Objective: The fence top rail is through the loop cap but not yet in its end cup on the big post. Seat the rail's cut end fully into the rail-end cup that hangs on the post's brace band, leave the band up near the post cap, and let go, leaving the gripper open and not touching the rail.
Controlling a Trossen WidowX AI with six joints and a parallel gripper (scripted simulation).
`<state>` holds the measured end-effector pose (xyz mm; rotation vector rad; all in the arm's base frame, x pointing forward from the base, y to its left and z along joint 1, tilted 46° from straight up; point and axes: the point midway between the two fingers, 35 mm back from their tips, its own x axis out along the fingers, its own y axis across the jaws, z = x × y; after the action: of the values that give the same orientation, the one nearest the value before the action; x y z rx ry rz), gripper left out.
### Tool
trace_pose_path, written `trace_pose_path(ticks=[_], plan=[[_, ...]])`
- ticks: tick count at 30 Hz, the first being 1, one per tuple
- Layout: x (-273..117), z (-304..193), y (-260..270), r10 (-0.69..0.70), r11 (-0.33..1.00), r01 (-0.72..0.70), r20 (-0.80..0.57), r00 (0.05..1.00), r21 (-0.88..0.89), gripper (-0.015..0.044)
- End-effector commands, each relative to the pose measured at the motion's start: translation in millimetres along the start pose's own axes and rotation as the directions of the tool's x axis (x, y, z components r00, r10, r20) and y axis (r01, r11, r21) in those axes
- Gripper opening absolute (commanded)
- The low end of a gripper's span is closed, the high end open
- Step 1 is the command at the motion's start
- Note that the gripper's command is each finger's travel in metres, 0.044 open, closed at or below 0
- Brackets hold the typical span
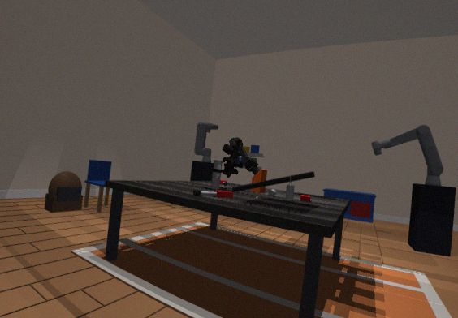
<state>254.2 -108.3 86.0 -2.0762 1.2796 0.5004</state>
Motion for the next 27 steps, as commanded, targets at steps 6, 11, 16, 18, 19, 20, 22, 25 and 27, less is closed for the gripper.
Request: trace_pose_path(ticks=[6,11,16,18,19,20,22,25,27], plan=[[0.0,0.0,0.0,0.000,1.000,0.000,0.000,1.000,0.000,0.0236],[-3.5,5.3,-2.8,0.002,1.000,-0.002,0.006,1.000,0.001,0.0368],[-11.5,16.1,-8.2,0.005,1.000,-0.005,0.013,1.000,0.003,0.0440],[-15.0,20.4,-10.3,0.006,1.000,-0.006,0.014,1.000,0.003,0.0440],[-16.8,22.4,-11.3,0.006,1.000,-0.006,0.014,1.000,0.003,0.0440],[-18.6,24.5,-12.3,0.006,1.000,-0.006,0.015,1.000,0.002,0.0440],[-22.3,28.4,-14.2,0.005,1.000,-0.005,0.014,1.000,0.002,0.0440],[-28.0,34.2,-17.0,0.003,1.000,-0.003,0.013,1.000,0.001,0.0440],[-31.9,37.9,-18.8,0.001,1.000,-0.001,0.010,1.000,0.000,0.0440]])
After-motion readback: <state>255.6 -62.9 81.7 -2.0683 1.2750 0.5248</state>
